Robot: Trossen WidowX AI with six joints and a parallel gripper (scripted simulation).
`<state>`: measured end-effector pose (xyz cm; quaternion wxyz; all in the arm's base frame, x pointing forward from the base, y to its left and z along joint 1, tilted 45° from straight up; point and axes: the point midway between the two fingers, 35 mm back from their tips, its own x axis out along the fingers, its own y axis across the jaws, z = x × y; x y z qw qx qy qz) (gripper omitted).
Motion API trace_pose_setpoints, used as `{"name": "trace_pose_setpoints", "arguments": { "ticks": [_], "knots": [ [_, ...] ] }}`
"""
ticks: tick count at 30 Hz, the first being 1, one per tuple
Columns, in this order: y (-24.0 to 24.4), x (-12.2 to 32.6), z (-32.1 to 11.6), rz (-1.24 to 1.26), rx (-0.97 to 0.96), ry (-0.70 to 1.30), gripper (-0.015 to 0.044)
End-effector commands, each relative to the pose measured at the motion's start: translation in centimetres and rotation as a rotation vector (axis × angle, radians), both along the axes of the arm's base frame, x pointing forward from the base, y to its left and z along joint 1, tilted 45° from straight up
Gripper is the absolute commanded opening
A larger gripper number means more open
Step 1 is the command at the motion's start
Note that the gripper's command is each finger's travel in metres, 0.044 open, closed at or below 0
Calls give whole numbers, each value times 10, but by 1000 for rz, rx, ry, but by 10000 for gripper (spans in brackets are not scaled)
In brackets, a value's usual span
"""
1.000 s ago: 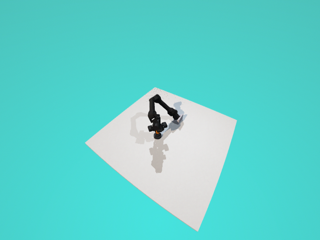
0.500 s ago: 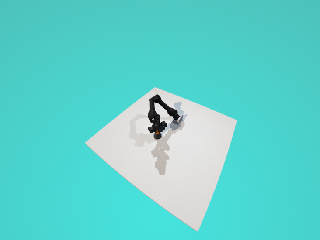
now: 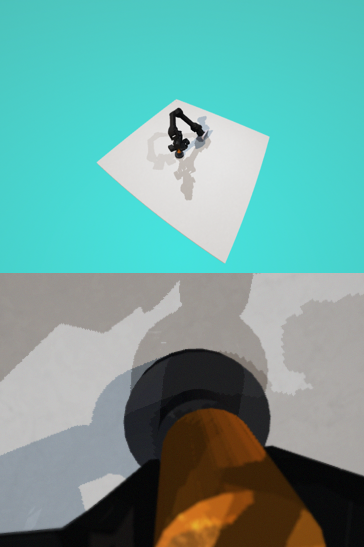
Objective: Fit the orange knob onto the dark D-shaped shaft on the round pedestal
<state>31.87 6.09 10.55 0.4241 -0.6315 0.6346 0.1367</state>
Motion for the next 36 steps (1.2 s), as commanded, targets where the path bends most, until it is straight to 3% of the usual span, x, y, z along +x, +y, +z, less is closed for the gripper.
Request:
{"name": "trace_pose_setpoints", "arguments": {
  "ticks": [1, 10, 17, 36],
  "knots": [
    [0, 3, 0, 5, -2, -6, 0],
    [4, 2, 3, 12, -3, 0, 0],
    [2, 0, 4, 154, -36, 138, 0],
    [-3, -4, 2, 154, -36, 138, 0]
  ]
}}
